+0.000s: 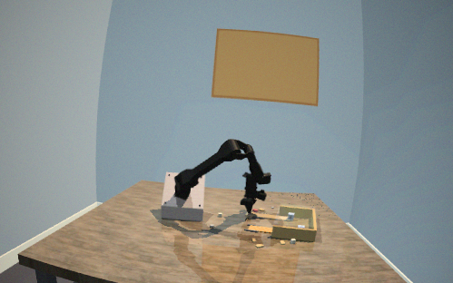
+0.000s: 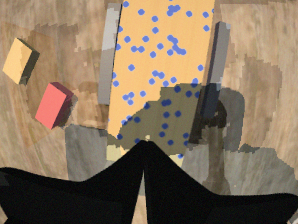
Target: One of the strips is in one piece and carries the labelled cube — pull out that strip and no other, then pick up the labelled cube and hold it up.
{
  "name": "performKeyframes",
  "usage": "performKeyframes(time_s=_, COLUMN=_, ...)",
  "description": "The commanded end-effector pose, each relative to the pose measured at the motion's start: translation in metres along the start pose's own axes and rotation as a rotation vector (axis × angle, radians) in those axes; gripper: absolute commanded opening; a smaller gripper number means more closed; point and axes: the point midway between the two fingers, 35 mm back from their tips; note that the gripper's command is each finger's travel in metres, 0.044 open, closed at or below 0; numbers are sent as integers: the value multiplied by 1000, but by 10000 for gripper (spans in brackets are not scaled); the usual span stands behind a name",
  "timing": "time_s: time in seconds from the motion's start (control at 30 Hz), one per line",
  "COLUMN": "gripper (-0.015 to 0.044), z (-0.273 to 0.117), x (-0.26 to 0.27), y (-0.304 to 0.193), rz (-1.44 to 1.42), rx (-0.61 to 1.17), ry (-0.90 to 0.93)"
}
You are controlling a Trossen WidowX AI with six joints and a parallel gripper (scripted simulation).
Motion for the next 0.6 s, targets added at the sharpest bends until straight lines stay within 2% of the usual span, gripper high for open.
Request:
performKeyframes(time_s=0.0, gripper=0, z=6, x=-4, y=-14, rz=-8, rx=26, ry=-12)
performKeyframes(time_s=0.57, gripper=0, z=7, x=-8, y=-40, rz=-9, rx=27, ry=-12)
Point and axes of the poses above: the point midway between the two fingers, 35 mm back from their tips, its own z axis out along the fingers, its own x axis across the jaws, y = z × x, and after that the axes turned 7 degrees about z, right-handed
